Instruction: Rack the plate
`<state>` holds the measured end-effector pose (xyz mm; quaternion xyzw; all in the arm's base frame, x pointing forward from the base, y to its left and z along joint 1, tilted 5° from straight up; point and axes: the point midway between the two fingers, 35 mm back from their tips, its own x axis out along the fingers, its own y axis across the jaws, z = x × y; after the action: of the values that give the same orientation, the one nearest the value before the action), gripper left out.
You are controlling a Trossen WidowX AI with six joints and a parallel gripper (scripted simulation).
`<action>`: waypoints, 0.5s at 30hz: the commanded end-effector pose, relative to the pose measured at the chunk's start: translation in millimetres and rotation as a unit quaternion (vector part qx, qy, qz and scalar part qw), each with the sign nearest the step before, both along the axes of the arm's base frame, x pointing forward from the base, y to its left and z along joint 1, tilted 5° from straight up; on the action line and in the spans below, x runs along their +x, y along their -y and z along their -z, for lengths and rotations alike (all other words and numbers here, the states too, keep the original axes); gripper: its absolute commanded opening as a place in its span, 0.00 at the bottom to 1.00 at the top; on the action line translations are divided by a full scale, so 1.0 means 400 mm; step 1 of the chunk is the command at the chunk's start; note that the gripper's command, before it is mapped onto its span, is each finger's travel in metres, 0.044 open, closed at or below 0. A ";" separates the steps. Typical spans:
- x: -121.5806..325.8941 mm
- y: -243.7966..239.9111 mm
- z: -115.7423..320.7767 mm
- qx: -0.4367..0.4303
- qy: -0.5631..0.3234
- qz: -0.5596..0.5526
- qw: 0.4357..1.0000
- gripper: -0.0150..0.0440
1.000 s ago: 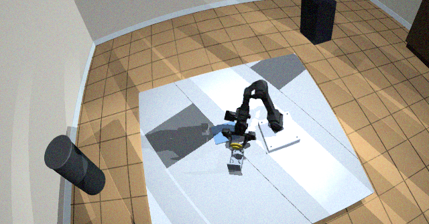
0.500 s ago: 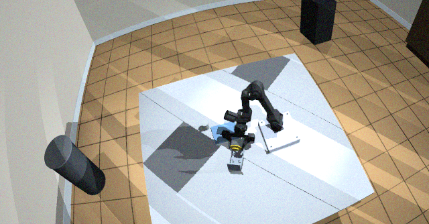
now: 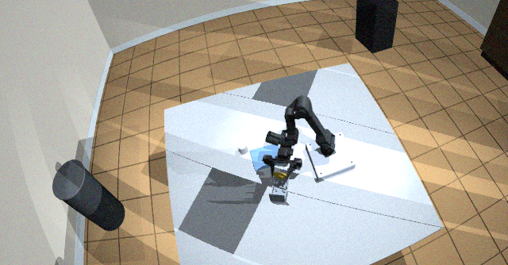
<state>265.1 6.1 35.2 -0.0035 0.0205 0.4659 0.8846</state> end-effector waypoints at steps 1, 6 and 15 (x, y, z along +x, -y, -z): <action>0.004 -0.016 -0.001 0.001 -0.002 0.001 1.000 0.25; 0.000 -0.025 -0.004 0.005 -0.007 0.000 1.000 0.25; 0.000 -0.026 -0.006 0.004 -0.005 0.000 1.000 0.25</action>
<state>260.8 9.6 37.3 0.0026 0.0234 0.4665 0.8842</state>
